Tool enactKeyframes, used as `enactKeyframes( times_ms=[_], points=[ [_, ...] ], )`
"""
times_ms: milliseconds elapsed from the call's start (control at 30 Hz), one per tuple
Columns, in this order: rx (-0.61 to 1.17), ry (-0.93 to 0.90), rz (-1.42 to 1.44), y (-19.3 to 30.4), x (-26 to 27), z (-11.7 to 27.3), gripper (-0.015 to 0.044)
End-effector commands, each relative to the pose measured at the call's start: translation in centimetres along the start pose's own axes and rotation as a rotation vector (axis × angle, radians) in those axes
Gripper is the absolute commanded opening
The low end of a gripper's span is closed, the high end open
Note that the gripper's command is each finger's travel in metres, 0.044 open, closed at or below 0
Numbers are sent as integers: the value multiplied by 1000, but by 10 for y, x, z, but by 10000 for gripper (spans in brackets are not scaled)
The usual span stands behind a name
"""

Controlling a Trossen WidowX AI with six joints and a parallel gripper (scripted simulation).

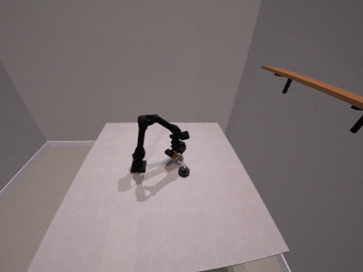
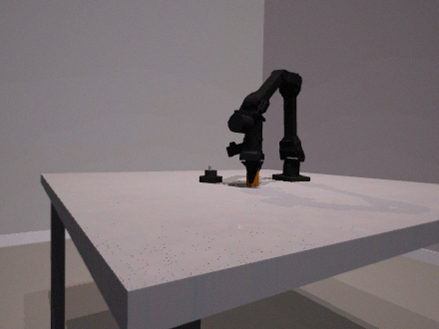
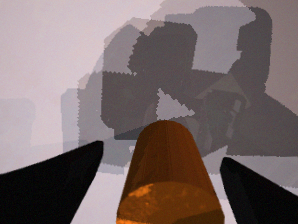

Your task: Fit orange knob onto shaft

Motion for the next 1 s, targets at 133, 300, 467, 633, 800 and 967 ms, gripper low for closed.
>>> enactKeyframes(
  times_ms=[133,300,467,633,800,967],
  points=[
    [-3,8,-6,0,-2,-3,177],
    [-3,8,-6,0,-2,-3,144],
    [-3,8,-6,0,-1,1,32],
    [-3,8,-6,-1,3,16,0],
    [-3,7,-6,-2,5,31,0],
    [-3,7,-6,-3,7,47,0]
  ],
)
Point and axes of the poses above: the point midway between the two fingers, 35 mm back from their tips, its own z axis back along the fingers, its own x axis across the jaws, y = z × x, the point moved 2 cm from there along z, back along the fingers, and after that the axes turned 8 degrees about -z, right-handed, at the moved point
